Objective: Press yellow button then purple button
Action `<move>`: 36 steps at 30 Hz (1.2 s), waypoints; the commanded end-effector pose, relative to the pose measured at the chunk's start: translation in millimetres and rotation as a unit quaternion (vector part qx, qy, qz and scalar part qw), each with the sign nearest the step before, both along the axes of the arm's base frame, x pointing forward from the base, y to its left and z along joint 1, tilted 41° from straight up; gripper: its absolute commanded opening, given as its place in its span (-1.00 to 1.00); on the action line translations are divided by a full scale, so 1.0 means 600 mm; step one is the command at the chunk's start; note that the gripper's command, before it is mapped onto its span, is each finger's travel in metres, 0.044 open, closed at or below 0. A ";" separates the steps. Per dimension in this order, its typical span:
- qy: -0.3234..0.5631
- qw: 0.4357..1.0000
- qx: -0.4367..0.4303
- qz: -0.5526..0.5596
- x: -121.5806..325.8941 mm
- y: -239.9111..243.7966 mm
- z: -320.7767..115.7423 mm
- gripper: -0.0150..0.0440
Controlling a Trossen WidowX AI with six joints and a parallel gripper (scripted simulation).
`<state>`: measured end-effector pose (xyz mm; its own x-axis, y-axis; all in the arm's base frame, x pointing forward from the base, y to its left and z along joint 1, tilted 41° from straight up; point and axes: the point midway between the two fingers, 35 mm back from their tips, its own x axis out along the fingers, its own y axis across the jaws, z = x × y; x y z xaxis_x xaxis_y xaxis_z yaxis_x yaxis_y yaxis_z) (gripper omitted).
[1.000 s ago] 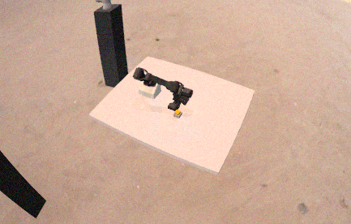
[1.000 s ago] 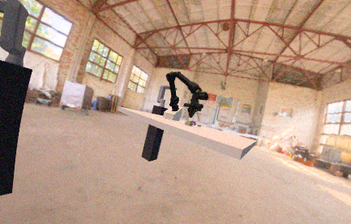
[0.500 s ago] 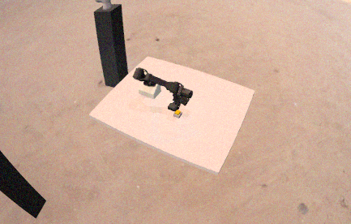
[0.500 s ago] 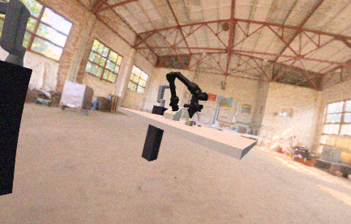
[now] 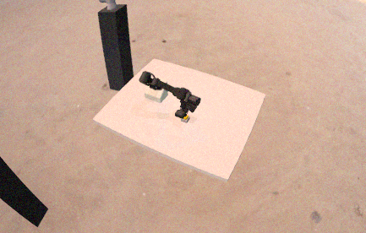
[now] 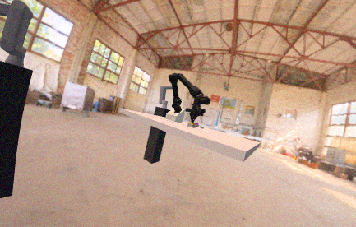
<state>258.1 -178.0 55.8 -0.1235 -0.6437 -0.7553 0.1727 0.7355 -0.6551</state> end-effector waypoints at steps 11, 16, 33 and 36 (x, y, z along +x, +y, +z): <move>0.006 1.000 0.000 0.001 -0.004 -0.005 -0.010 -0.42; 0.006 1.000 0.000 0.001 -0.004 -0.005 -0.010 -0.42; 0.006 1.000 0.002 0.001 0.012 0.054 0.058 -0.42; 0.006 1.000 0.002 0.001 0.017 0.093 0.104 -0.42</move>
